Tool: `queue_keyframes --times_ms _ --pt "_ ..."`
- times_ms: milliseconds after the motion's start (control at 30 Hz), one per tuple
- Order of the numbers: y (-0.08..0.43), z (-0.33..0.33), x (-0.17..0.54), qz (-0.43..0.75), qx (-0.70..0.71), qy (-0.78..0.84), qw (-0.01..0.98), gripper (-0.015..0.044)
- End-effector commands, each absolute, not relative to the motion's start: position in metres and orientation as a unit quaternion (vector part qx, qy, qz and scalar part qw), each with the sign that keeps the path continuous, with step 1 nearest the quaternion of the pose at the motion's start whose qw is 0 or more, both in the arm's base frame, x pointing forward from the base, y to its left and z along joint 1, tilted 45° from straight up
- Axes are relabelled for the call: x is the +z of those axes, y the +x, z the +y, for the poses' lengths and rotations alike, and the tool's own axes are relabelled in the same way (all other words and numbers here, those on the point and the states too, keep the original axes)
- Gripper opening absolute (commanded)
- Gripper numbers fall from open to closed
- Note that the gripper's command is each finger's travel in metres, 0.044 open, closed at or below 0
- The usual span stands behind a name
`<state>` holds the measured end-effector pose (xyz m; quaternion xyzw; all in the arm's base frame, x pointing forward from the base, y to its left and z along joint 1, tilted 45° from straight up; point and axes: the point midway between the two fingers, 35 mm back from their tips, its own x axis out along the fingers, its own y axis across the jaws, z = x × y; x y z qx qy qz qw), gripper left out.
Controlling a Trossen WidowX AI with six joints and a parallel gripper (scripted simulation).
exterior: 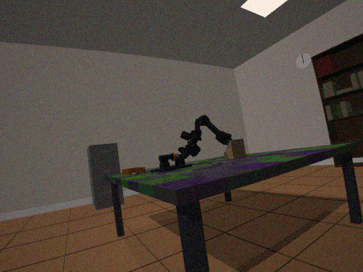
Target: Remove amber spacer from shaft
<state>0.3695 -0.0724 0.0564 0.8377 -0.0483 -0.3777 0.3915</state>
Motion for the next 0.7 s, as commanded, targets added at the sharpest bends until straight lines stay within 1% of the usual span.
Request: queue_keyframes --times_ms 0,667 --pt "0.3654 -0.073 0.0574 -0.049 -0.378 0.837 0.393 0.0" --pt "0.365 -0.0731 0.0574 -0.049 -0.378 0.837 0.393 0.0"
